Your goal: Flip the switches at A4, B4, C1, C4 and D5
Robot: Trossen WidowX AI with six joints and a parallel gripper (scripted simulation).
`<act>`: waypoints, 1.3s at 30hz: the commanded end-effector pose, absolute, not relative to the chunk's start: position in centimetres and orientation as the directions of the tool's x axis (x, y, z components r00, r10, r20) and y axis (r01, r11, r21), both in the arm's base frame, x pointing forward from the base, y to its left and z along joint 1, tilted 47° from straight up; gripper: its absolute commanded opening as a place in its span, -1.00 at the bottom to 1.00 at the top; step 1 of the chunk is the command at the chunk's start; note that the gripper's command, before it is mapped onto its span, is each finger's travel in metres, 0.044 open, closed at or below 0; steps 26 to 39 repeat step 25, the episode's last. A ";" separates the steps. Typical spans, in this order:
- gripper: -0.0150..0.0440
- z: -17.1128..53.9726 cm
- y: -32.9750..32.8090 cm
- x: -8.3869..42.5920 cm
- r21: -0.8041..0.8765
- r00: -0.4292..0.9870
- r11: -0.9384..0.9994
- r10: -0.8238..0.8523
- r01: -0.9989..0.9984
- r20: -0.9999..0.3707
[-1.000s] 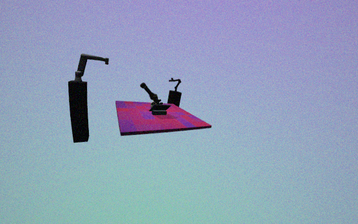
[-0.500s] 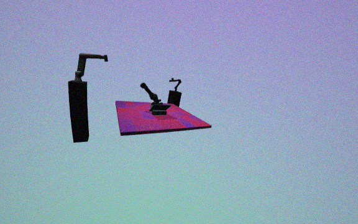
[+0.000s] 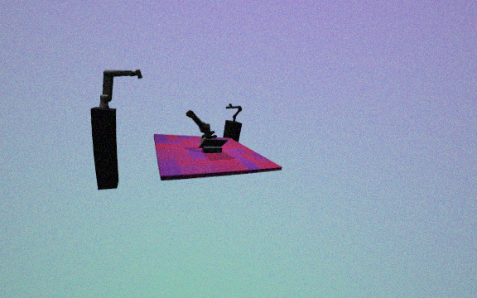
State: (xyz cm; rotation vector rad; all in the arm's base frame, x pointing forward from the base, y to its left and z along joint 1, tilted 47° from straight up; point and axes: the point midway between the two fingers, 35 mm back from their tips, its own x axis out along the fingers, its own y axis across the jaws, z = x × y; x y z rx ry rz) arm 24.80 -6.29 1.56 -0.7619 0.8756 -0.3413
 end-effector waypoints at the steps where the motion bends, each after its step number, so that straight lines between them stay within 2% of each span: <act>1: -0.49 2.7 -5.2 23.6 -0.721 0.616 0.693 -0.556 -0.027 -0.558; 9: -0.49 4.1 -4.0 21.8 -0.724 0.629 0.690 -0.551 -0.027 -0.549; 18: -0.49 3.5 1.6 25.0 -0.722 0.630 0.692 -0.549 -0.026 -0.549; 39: -0.49 3.4 1.7 25.1 -0.722 0.630 0.692 -0.549 -0.026 -0.549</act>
